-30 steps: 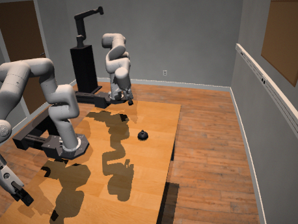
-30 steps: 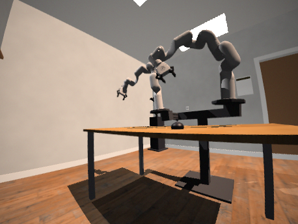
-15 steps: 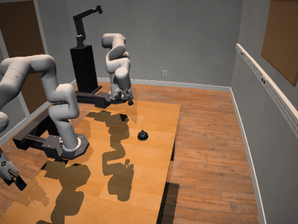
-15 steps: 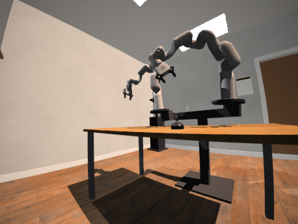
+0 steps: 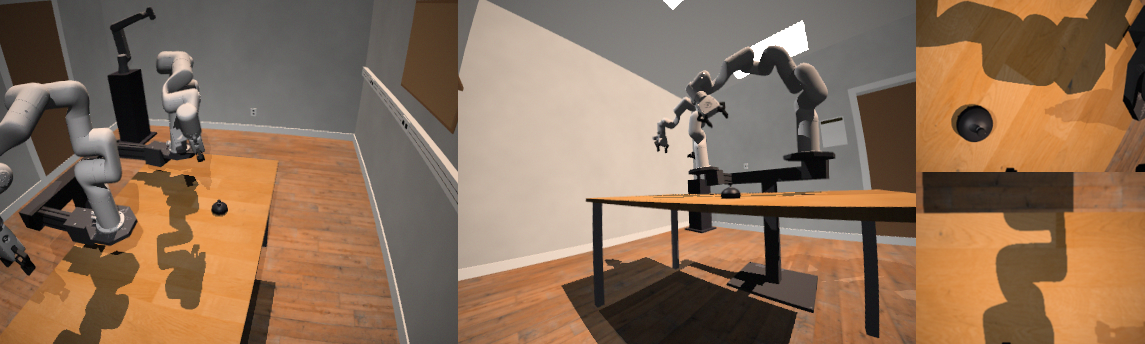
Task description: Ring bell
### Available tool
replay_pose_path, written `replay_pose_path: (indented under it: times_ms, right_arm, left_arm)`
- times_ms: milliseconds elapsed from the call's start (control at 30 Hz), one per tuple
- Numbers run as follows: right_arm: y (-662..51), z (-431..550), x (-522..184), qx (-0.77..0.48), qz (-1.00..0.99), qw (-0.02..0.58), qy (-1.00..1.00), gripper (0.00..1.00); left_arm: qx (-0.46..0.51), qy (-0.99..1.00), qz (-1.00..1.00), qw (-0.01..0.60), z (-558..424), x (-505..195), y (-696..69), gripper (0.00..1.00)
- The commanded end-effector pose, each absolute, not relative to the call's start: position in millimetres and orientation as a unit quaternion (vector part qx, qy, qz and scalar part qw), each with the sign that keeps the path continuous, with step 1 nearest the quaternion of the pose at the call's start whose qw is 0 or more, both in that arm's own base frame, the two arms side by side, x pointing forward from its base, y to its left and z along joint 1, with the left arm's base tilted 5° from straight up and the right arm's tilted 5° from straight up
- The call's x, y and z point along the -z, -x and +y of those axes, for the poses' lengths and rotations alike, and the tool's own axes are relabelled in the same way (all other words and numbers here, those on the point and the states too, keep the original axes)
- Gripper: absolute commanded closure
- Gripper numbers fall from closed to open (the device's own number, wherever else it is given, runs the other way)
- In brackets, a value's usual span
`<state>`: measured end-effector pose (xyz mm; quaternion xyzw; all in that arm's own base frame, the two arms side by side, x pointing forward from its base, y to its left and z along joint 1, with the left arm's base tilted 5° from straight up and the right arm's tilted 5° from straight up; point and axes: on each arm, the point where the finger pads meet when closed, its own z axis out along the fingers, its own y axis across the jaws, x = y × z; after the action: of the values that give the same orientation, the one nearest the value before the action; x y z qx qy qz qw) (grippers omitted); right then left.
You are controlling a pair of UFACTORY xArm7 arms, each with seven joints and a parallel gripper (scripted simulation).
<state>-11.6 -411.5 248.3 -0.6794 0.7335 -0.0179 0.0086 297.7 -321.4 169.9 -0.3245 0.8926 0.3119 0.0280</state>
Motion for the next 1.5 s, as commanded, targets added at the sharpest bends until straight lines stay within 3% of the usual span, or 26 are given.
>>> replay_pose_path:
  times_ms: [0, 567, 1467]
  right_arm:
    - [24.1, -402.0, -250.1, 0.005, 0.732, 0.001, 0.682, 0.00]
    - [27.7, -399.0, -250.0, 0.000, 0.731, 0.000, 0.682, 0.00]
    - [27.7, -399.0, -250.0, 0.000, 0.731, 0.000, 0.682, 0.00]
  left_arm:
    - [-0.310, 0.325, 0.893, 0.029, -322.5, -171.5, -298.2, 0.00]
    - [-0.305, 0.321, 0.896, 0.027, -321.4, -165.7, -301.4, 0.00]
    - [-0.155, 0.199, 0.968, 0.004, -267.8, -15.5, -356.4, 0.00]
